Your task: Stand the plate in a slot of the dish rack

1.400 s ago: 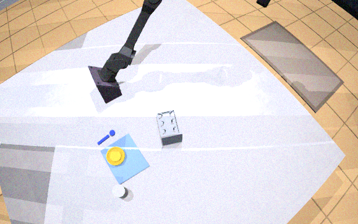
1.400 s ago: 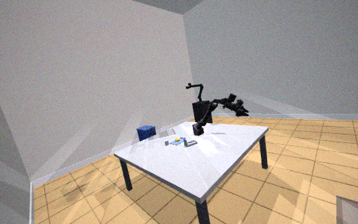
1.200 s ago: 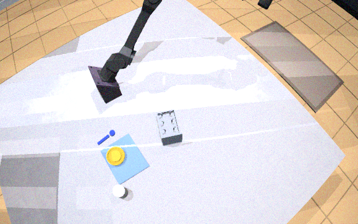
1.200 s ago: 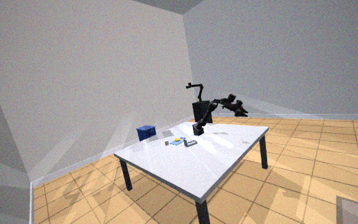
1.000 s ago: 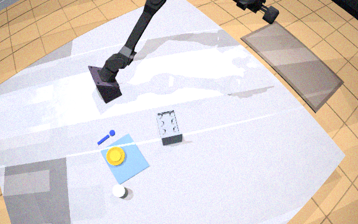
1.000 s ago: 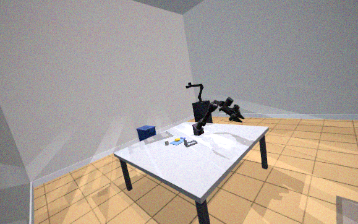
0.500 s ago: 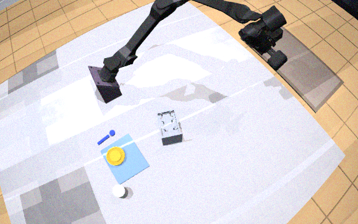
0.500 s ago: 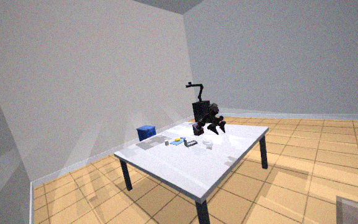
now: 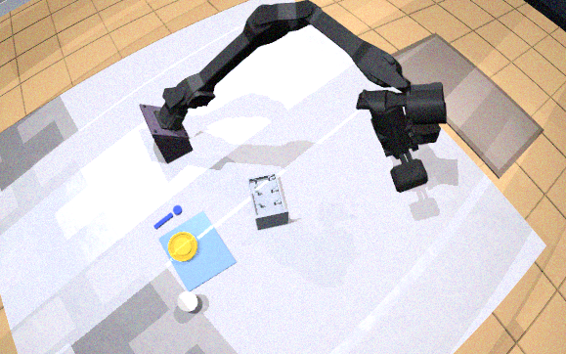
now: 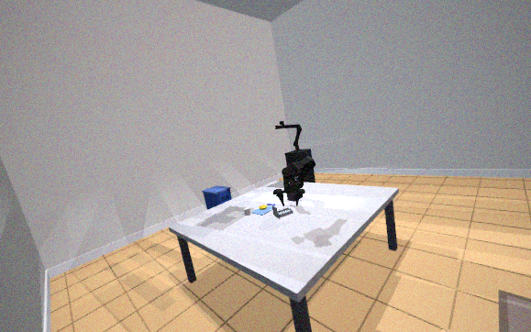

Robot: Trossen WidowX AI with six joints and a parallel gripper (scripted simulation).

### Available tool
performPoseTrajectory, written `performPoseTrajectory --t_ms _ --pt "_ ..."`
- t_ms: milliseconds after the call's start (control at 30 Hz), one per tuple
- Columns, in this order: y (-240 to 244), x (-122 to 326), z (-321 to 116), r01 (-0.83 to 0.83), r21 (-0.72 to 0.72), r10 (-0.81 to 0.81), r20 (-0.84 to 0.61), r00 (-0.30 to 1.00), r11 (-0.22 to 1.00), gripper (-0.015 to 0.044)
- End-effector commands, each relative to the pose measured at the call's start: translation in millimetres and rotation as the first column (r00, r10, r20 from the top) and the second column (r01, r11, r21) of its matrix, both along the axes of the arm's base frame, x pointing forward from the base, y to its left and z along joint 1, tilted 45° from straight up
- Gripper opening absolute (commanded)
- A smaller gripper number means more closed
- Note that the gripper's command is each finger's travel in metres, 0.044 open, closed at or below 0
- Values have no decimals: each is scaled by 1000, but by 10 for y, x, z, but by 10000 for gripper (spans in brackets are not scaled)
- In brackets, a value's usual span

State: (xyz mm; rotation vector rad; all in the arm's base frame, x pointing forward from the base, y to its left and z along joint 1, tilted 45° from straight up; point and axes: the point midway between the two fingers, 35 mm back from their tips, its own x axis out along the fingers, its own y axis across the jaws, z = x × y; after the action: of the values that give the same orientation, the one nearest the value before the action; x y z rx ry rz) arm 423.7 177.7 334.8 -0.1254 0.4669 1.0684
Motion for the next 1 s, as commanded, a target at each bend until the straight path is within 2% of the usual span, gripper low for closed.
performPoseTrajectory --t_ms 0,233,467,733,967 --pt "-314 161 -355 62 -55 -66 -75 995 997 400" --pt "-1081 322 -1076 169 -160 -204 -240 949 973 400" --pt "-1884 202 -1778 233 -247 -320 -415 852 941 400" --pt "-2690 -259 -2473 260 -294 -390 -612 687 920 400" --pt "-3207 -863 -2941 268 -270 -374 -769 518 925 400"
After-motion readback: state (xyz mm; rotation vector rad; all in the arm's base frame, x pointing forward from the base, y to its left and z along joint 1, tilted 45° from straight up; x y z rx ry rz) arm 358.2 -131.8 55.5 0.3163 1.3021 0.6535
